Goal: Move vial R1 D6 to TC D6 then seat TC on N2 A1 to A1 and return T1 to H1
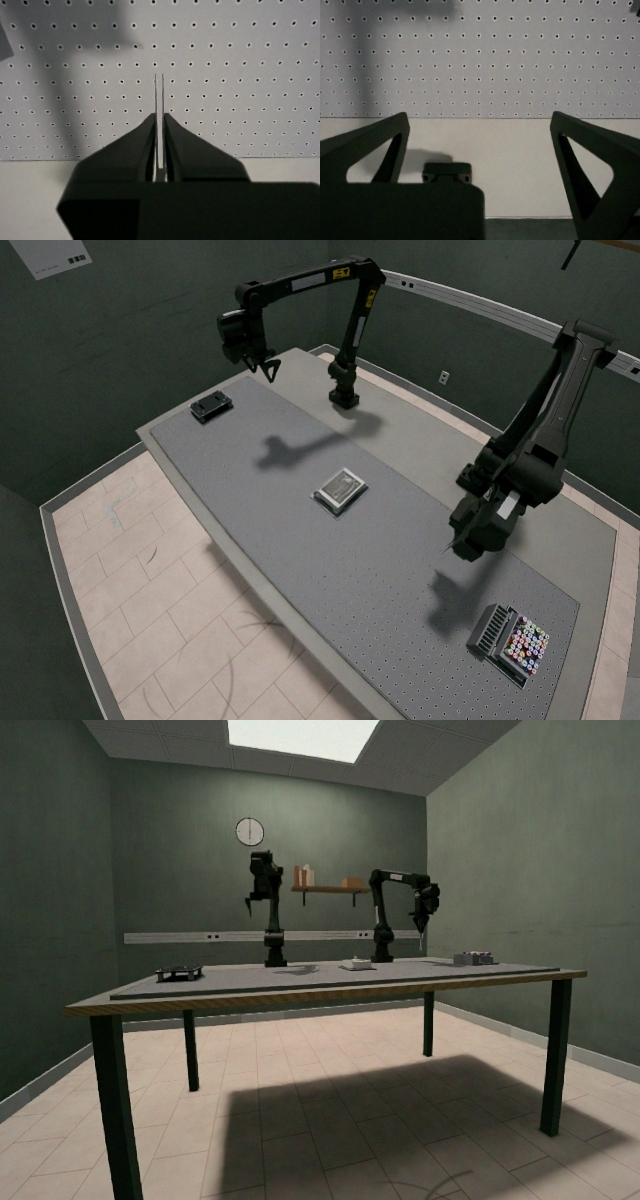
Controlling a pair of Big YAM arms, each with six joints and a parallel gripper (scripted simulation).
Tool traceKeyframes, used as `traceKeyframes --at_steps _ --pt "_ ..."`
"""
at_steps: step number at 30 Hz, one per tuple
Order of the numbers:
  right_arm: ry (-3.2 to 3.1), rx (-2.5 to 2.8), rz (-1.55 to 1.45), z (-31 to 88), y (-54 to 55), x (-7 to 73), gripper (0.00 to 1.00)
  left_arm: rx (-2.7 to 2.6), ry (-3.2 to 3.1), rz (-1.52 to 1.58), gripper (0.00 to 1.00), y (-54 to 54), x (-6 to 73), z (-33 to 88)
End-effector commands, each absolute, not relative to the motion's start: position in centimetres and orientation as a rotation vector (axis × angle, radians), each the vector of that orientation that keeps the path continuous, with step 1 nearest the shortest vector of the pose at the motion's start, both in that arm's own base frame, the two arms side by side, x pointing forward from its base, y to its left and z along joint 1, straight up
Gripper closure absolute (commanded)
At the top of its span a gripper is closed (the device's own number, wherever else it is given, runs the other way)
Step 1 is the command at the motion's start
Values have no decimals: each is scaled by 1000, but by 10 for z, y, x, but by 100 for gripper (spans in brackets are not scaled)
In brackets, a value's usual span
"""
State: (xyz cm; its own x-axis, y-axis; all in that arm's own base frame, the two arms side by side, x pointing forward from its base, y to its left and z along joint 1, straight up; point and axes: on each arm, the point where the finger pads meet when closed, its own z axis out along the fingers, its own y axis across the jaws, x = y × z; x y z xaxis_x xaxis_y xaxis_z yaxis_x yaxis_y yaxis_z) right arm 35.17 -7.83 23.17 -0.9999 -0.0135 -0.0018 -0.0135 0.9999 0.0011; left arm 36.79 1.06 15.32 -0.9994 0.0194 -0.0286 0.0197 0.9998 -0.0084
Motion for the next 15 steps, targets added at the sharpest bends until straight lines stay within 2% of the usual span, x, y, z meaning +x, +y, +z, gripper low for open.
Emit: traceKeyframes --at_steps 1,15 --pt "3106 -7 -12 244 -80 359 0 50 3070 -14 93 20 387 173" --pt "3106 -7 -12 244 -80 359 0 50 3077 -11 93 42 388 171"
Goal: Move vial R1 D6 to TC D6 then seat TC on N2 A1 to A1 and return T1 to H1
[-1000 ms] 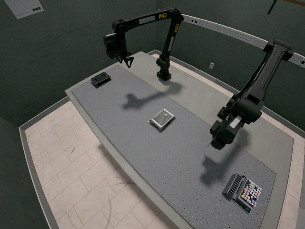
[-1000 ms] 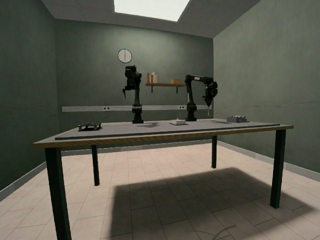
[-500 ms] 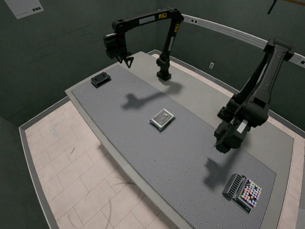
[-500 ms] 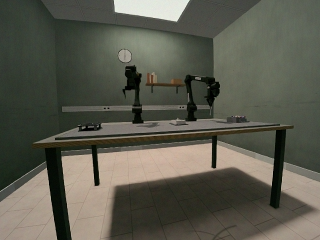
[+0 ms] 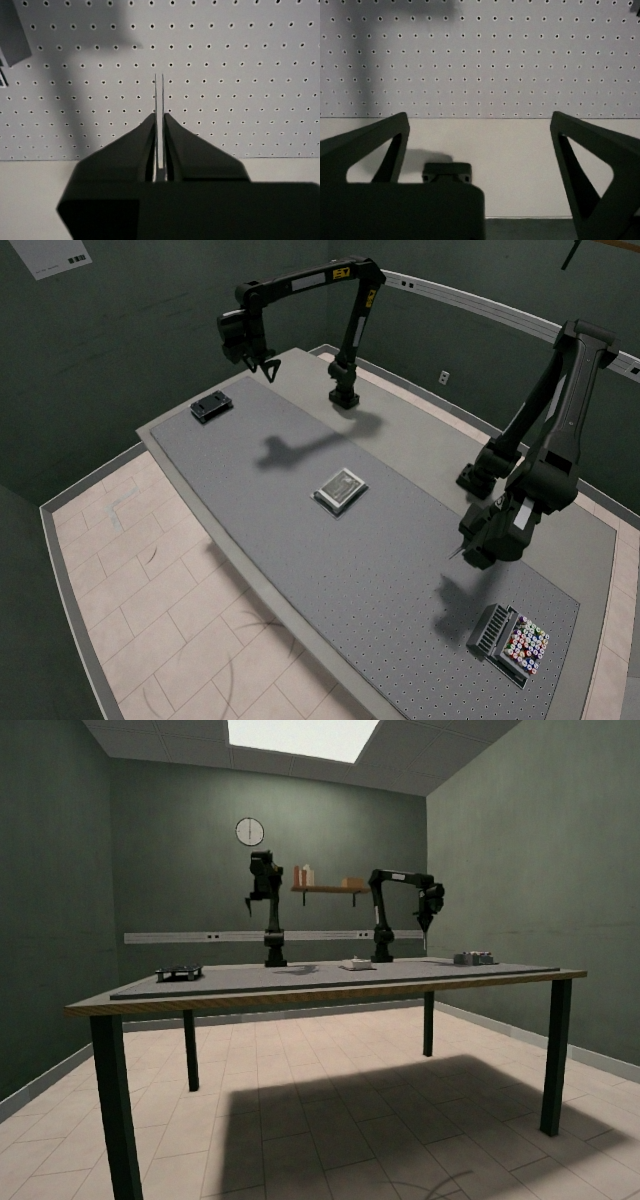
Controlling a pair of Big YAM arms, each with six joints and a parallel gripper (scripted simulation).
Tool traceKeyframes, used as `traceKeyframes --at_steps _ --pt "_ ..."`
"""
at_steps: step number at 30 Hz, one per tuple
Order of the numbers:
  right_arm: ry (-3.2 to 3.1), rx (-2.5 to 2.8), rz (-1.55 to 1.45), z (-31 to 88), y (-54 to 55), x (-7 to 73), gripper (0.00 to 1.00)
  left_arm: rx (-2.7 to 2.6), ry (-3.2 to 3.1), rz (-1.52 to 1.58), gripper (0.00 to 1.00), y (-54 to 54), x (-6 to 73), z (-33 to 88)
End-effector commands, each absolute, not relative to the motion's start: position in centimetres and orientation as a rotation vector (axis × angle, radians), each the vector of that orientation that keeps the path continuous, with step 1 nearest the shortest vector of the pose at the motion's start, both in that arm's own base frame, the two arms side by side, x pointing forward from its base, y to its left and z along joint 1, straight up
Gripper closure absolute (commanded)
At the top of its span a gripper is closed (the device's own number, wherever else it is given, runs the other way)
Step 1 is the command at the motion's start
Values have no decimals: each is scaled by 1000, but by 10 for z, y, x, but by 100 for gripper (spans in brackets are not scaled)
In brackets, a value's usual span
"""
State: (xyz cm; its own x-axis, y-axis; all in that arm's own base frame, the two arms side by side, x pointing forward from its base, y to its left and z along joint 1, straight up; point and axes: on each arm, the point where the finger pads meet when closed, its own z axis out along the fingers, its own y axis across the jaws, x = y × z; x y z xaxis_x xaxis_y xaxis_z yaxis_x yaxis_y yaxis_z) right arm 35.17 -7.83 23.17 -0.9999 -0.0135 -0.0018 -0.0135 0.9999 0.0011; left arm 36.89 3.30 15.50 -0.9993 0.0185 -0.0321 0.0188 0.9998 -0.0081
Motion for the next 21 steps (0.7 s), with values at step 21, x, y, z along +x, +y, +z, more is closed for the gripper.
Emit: traceKeyframes --at_steps 21 --pt "3106 -7 -12 244 -80 359 0 50 3088 -10 93 74 387 170"
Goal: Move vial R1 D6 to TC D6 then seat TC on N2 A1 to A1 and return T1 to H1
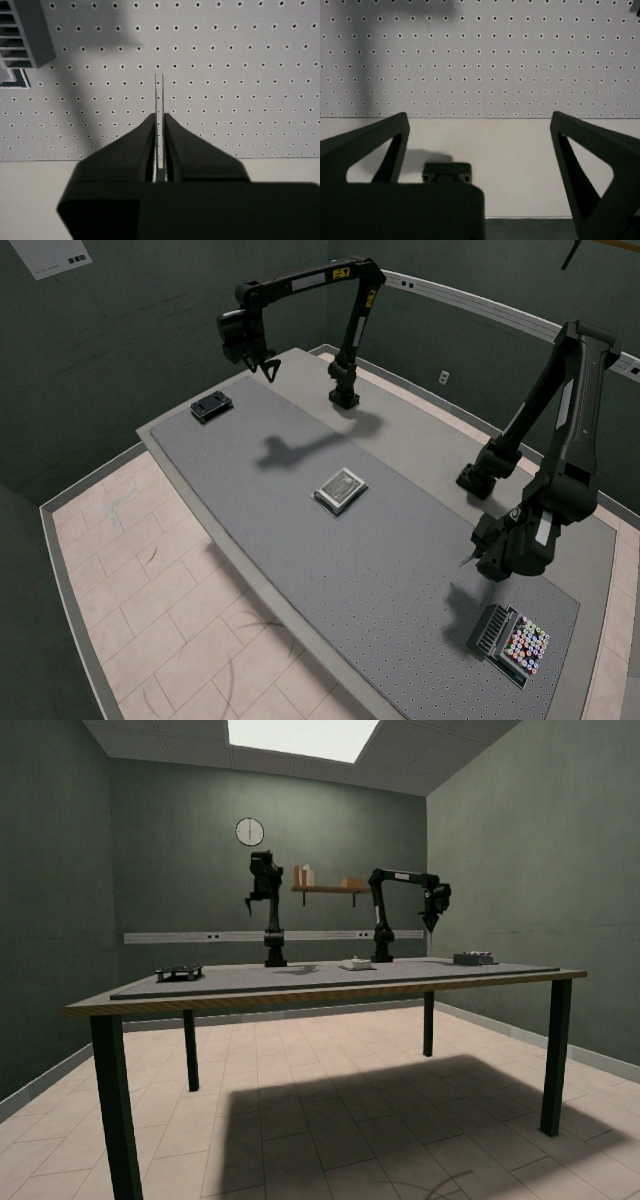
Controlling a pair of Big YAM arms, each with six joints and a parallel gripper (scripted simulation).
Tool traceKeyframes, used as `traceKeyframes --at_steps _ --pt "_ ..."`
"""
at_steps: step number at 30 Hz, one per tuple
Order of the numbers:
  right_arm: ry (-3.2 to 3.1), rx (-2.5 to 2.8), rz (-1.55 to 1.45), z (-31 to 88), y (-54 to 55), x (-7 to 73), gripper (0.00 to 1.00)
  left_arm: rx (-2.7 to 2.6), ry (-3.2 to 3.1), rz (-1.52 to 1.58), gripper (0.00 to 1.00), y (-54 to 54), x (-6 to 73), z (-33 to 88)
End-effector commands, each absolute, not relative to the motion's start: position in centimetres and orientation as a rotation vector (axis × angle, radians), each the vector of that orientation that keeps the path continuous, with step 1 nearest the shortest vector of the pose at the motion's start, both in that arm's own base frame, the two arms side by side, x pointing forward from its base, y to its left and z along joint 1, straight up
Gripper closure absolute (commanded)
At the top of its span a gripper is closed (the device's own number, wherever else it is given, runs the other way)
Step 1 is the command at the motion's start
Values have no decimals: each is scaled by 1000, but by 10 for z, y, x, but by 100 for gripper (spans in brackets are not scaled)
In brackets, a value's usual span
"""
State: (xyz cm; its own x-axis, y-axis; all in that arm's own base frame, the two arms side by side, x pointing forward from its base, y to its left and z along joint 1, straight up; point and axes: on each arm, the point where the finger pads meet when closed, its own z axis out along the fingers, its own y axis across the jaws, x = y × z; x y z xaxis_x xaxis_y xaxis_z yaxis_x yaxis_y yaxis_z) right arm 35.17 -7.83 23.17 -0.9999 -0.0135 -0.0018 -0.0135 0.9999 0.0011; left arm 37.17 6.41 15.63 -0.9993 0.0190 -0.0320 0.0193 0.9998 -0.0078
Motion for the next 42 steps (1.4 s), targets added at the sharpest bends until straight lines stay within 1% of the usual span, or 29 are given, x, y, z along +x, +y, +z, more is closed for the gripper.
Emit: traceKeyframes --at_steps 1,26,27,30,42 --pt "3106 -7 -12 244 -80 359 0 50 3083 -8 93 76 389 172" --pt "3106 -7 -12 244 -80 359 0 51 3083 -4 93 113 391 172" --pt "3106 -7 -12 244 -80 359 0 52 3114 -19 93 111 380 160" --pt "3106 -7 -12 244 -80 359 0 51 3081 -1 93 120 391 172" --pt "3106 -7 -12 244 -80 359 0 51 3086 -2 93 139 391 172"
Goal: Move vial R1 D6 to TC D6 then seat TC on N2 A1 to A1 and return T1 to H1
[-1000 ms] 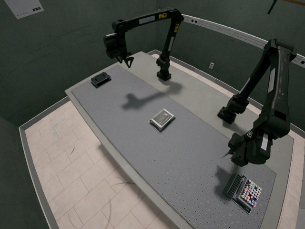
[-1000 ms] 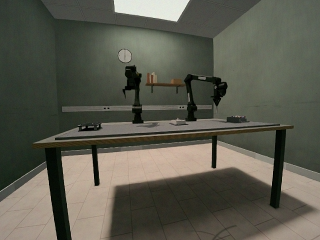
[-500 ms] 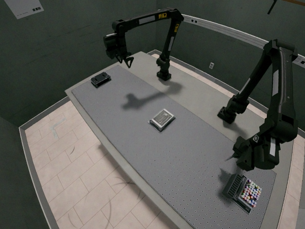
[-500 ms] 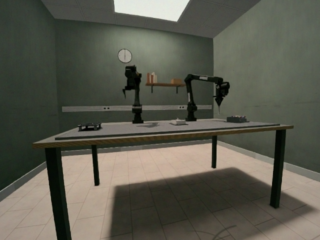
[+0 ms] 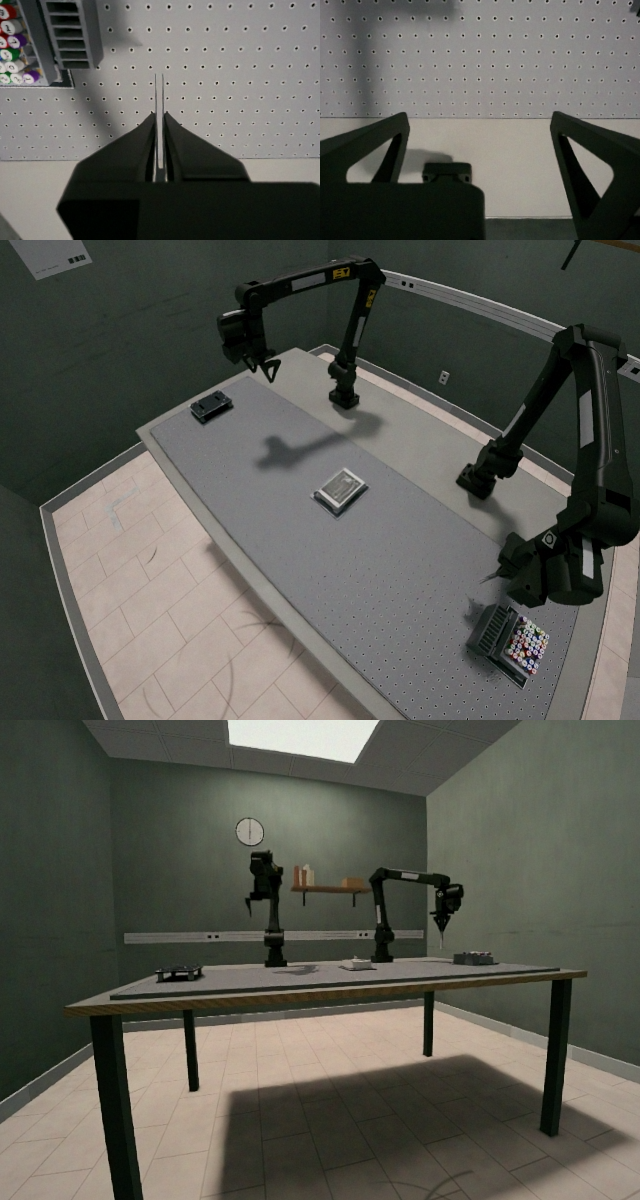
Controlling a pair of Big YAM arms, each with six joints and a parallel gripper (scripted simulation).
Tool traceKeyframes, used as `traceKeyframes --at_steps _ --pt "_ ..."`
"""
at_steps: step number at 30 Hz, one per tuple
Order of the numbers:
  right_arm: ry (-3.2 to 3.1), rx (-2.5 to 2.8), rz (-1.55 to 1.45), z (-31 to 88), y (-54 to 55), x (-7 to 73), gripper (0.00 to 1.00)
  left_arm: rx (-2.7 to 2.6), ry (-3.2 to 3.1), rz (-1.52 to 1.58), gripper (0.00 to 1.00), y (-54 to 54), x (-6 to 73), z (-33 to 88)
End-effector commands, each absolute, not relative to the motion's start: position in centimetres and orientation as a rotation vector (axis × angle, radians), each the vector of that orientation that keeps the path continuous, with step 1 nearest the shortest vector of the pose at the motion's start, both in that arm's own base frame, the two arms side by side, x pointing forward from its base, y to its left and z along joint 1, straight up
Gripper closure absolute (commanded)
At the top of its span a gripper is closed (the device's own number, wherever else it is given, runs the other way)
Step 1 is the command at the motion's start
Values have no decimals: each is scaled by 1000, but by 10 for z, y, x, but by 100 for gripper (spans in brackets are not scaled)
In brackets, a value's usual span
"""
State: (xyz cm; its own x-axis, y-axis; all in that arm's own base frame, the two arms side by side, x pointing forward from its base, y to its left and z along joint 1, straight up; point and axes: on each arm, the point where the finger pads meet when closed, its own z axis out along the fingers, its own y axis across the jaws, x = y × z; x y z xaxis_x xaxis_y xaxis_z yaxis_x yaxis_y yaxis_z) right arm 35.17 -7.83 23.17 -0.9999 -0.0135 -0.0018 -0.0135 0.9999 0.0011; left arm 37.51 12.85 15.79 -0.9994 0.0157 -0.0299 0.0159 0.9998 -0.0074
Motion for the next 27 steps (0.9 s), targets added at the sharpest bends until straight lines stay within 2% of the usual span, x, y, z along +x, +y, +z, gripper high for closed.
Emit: traceKeyframes --at_steps 1,27 --pt "3106 -7 -12 244 -80 359 0 51 3086 -2 93 139 391 172" --pt "3106 -7 -12 244 -80 359 0 51 3084 3 93 181 393 172"
